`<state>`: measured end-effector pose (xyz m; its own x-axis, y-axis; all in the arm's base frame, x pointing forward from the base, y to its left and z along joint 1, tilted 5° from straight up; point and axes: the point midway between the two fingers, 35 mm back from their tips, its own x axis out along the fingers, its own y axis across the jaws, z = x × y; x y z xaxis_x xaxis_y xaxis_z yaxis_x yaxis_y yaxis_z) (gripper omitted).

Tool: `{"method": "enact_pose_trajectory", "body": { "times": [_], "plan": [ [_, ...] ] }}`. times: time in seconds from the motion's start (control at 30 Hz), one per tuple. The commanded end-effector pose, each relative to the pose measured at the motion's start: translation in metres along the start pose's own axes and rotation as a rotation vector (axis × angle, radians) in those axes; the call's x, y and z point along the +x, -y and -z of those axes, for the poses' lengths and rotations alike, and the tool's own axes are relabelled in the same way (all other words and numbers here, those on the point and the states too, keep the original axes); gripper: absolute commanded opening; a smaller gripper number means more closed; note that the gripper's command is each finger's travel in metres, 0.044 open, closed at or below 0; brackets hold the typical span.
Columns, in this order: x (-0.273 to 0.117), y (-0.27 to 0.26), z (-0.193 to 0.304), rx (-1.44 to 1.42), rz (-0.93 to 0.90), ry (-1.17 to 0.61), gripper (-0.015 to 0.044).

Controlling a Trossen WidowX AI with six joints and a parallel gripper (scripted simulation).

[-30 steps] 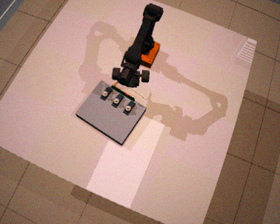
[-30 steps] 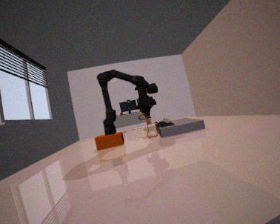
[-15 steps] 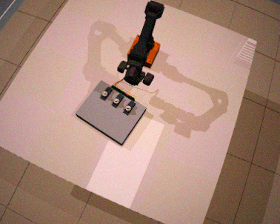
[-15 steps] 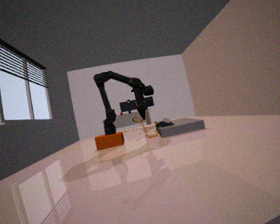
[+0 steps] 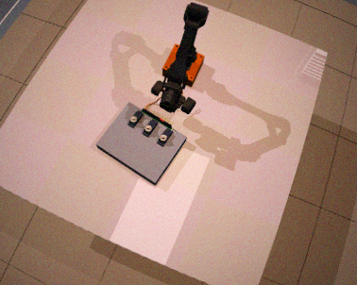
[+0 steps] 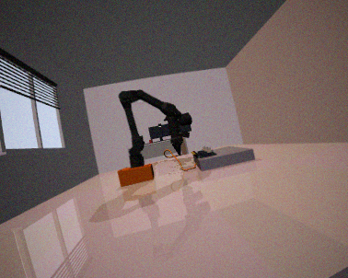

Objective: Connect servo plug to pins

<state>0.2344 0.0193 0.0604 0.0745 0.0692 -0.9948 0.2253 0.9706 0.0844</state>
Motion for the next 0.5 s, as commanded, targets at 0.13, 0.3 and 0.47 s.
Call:
{"method": "enact_pose_trajectory", "body": {
  "times": [0.13, 0.3, 0.47],
  "plan": [
    [0.001, 0.003, -0.025, 0.008, 0.003, 0.007, 0.0000],
    [0.000, 0.004, -0.035, 0.008, 0.003, 0.008, 0.0000],
    [0.000, 0.003, -0.039, 0.008, 0.003, 0.008, 0.0000]
  ]
}}
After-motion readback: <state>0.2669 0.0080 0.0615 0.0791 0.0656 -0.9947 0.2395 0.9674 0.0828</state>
